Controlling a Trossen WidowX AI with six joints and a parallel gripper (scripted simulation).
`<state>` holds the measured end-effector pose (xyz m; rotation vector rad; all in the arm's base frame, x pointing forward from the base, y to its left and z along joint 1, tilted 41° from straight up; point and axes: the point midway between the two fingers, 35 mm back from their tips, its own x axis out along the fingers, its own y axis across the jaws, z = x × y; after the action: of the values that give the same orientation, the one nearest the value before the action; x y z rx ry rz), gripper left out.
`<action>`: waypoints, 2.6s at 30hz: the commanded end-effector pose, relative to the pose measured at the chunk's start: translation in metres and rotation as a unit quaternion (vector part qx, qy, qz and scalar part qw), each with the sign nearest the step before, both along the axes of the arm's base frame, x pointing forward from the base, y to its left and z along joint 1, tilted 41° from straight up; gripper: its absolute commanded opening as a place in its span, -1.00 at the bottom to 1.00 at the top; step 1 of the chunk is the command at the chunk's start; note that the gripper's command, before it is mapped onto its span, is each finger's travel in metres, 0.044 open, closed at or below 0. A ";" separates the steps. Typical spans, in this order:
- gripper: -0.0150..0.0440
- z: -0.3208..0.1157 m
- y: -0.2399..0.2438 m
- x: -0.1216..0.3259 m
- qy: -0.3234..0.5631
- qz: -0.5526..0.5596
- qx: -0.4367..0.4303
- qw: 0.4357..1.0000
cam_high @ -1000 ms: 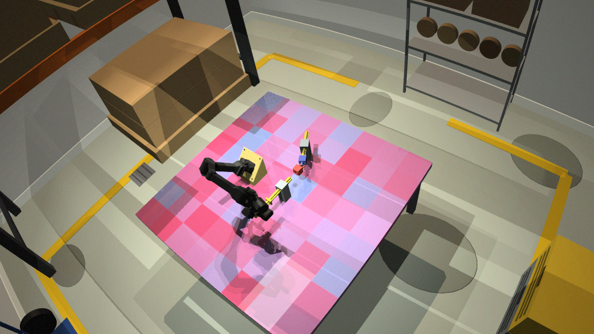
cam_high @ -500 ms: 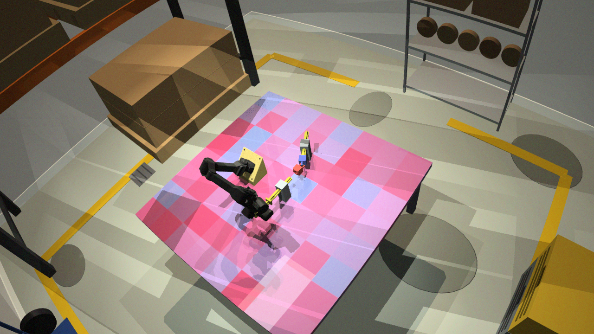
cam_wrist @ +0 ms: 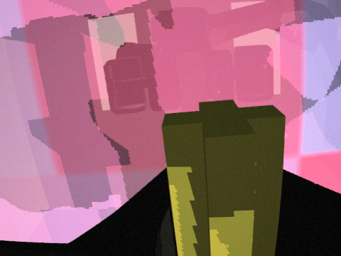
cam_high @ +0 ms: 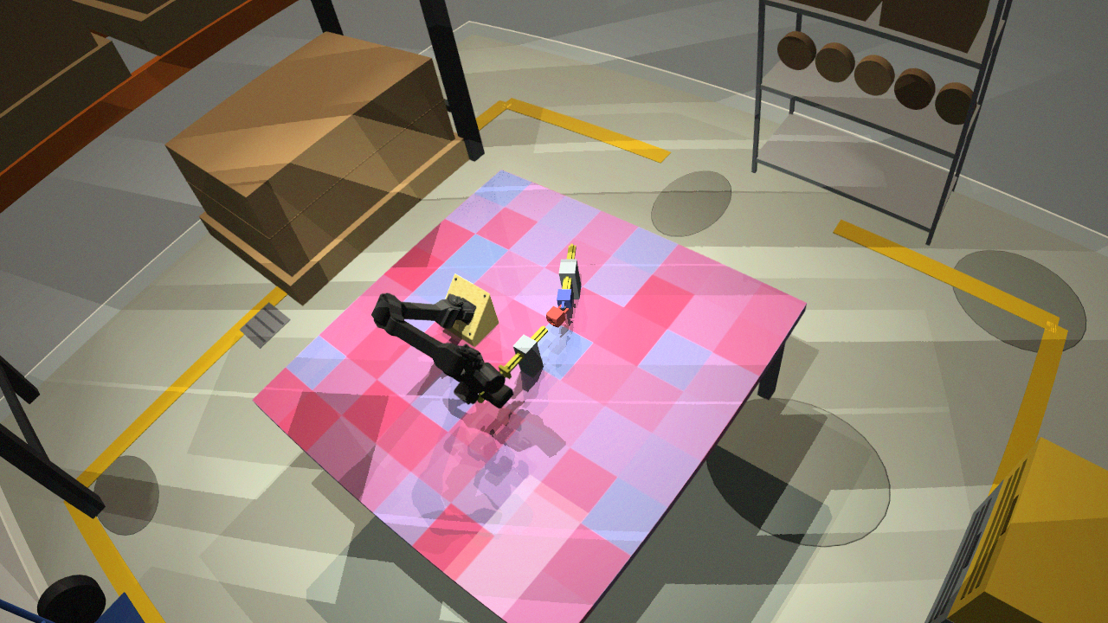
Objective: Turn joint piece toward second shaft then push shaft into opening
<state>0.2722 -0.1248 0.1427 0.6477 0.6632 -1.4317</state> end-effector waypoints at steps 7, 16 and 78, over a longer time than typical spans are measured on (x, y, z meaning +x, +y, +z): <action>-0.49 -0.012 0.013 0.000 -0.001 0.002 0.001 1.000; -0.49 -0.022 0.023 -0.001 -0.001 0.002 0.001 1.000; 1.00 -0.044 0.049 -0.002 -0.001 0.001 0.001 1.000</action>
<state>0.2703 -0.0756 0.0981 0.6488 0.6622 -1.4300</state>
